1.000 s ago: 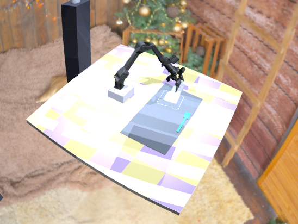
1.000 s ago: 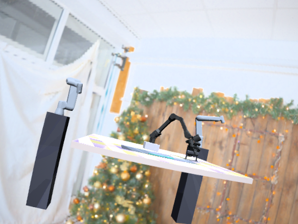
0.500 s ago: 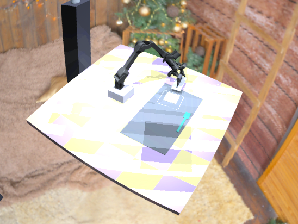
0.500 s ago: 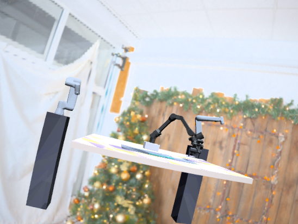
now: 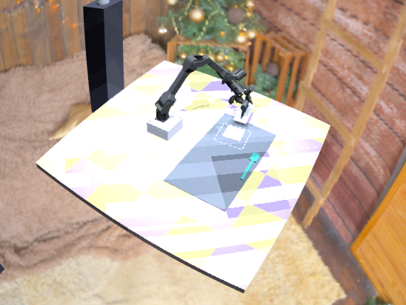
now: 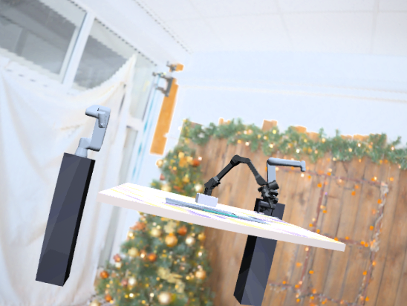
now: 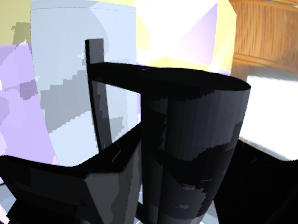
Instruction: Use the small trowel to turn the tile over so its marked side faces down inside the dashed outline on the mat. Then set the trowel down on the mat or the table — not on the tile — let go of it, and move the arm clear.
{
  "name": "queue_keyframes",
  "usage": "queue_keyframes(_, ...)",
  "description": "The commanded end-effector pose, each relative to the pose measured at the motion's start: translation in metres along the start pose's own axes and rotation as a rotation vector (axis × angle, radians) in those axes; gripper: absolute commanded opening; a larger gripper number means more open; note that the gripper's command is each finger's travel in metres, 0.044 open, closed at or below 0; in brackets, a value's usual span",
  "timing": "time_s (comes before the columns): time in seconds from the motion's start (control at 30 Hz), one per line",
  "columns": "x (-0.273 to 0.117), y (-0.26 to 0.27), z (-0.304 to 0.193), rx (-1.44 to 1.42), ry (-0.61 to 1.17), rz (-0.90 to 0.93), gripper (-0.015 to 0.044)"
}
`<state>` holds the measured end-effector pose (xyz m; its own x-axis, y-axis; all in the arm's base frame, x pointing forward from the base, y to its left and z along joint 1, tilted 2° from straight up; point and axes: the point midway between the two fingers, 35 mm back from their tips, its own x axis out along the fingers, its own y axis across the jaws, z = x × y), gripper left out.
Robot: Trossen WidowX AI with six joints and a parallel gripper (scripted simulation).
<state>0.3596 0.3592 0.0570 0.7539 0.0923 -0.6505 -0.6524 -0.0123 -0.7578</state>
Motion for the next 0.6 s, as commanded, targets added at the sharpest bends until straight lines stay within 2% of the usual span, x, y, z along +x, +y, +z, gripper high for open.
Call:
queue_keyframes(0.0, -0.003, -0.007, 0.001, 0.012, 0.000, -0.017, 0.0000)
queue_keyframes(0.23, 0.001, -0.010, -0.006, 0.038, 0.016, -0.010, 0.0000)
queue_keyframes(0.57, 0.025, -0.026, -0.055, 0.186, 0.143, 0.025, 0.0000)
